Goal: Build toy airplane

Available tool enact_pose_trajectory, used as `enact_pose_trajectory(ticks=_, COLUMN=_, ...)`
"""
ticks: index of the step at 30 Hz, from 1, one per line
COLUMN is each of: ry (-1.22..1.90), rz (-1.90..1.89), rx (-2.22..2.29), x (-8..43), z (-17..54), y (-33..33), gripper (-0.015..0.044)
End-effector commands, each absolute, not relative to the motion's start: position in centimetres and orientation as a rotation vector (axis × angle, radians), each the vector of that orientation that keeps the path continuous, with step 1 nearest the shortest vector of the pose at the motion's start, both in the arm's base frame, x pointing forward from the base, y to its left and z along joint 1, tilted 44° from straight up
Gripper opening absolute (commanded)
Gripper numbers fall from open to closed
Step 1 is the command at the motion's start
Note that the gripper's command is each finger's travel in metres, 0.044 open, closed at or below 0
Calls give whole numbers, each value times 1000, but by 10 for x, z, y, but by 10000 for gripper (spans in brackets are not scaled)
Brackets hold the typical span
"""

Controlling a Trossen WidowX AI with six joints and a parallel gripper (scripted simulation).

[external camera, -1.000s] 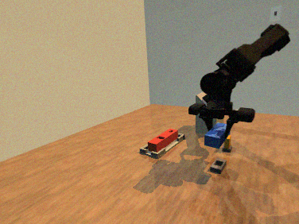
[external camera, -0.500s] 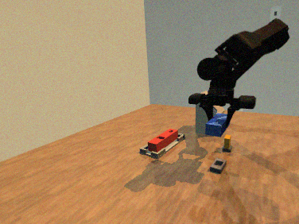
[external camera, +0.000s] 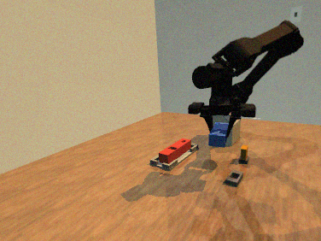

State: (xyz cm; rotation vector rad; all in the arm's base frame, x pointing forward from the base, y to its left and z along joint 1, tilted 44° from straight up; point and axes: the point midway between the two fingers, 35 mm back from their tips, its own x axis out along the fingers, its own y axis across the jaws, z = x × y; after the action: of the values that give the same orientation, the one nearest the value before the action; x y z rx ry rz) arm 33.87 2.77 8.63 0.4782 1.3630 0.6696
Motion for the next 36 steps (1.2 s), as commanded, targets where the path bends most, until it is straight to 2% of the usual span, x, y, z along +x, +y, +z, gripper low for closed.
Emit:
enact_pose_trajectory(ticks=1, ry=1351, rz=697, rx=434, x=338, z=76, y=21, gripper=0)
enact_pose_trajectory(ticks=36, ry=1038, rz=1100, rx=-124, x=324, z=-16, y=-47, gripper=0)
